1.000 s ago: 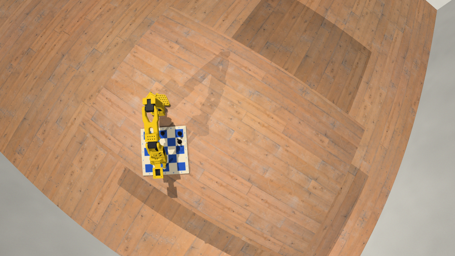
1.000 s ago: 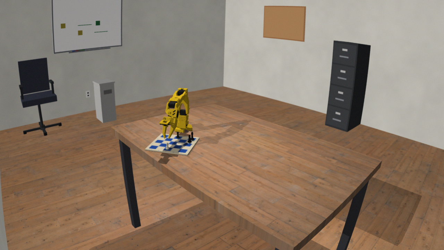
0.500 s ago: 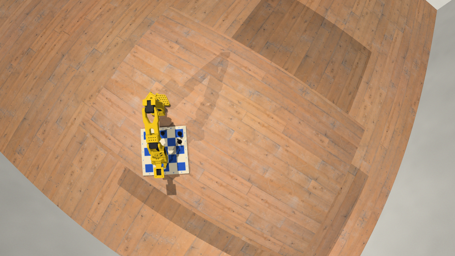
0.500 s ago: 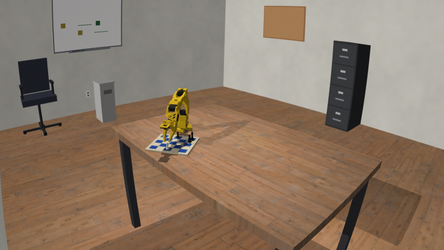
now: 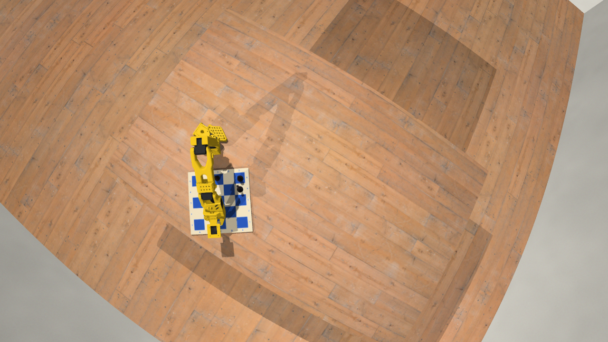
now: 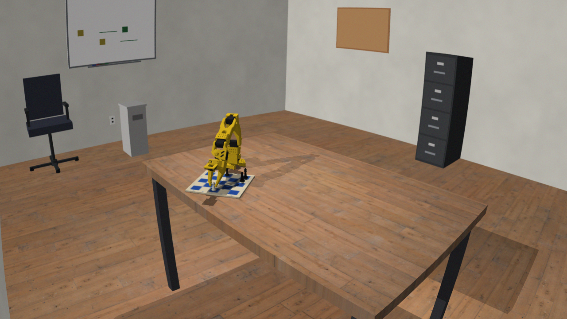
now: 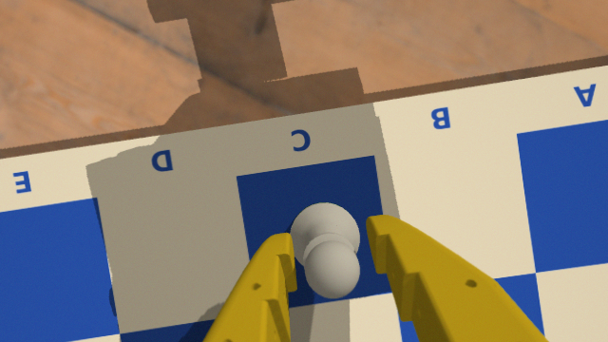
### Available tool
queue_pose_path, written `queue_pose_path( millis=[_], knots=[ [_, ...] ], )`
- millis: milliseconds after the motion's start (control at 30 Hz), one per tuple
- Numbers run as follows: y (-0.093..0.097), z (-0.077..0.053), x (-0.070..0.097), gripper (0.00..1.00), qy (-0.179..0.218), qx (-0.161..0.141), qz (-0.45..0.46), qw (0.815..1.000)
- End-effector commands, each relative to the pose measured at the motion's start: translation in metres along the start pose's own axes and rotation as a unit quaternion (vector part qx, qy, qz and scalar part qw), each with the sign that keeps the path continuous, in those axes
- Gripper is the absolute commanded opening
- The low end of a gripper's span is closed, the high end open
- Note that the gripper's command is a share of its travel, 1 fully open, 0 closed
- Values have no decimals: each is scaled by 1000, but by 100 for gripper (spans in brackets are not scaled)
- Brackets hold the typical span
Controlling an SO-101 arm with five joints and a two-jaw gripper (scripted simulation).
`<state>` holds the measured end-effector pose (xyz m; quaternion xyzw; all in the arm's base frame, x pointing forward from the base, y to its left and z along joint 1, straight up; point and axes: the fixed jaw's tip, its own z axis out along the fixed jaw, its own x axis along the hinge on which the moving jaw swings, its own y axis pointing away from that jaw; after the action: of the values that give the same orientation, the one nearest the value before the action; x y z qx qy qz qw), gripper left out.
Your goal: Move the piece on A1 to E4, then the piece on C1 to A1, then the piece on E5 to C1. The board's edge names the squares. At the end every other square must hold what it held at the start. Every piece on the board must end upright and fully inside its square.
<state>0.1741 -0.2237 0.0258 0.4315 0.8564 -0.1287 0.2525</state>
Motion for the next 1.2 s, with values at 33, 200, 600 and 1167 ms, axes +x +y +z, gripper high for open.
queue_pose_path(
  millis=[33,200,600,1167],
  knots=[
    [-2,7,8,9,11,2,5,1000],
    [-2,8,9,9,11,2,5,1000],
    [-2,8,13,9,11,2,5,1000],
    [-2,5,10,9,11,2,5,1000]
  ],
)
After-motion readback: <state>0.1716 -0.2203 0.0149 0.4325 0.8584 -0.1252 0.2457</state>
